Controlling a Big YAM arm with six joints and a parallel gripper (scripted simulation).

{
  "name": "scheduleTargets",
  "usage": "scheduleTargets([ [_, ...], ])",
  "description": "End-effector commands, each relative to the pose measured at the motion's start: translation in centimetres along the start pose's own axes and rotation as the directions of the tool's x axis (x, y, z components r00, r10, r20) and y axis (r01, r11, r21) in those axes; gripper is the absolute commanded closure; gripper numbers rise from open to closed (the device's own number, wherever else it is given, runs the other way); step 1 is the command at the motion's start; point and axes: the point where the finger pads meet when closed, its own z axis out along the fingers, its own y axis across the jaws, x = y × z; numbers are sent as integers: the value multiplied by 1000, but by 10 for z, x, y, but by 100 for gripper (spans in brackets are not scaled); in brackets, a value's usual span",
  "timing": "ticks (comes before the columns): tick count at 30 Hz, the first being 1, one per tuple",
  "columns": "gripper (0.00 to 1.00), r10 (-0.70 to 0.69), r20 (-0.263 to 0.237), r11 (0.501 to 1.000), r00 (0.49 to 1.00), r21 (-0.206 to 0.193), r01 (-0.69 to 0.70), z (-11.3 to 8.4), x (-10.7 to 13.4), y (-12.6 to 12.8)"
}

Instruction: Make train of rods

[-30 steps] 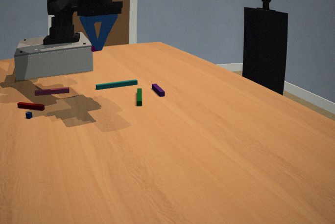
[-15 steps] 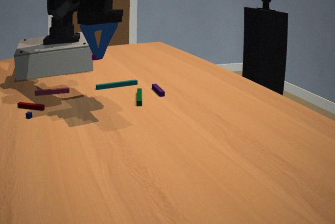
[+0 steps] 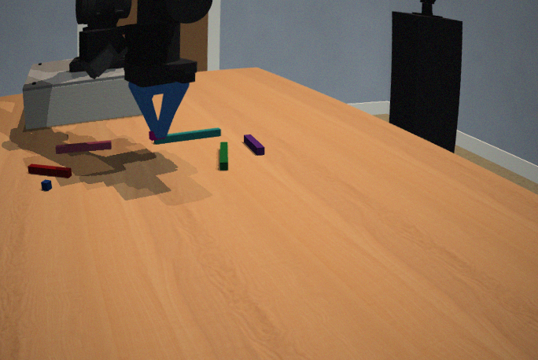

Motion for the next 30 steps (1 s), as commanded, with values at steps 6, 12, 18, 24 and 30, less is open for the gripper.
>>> scheduleTargets([
  [6,95,1,5,999,1000,-35,-1,6,2,10],
  [12,95,0,4,1000,1000,-5,0,15,2,2],
  [18,95,0,4,1000,1000,-5,0,15,2,2],
  [24,95,0,4,1000,1000,-5,0,15,2,2],
  [30,95,0,4,1000,1000,-5,0,15,2,2],
])
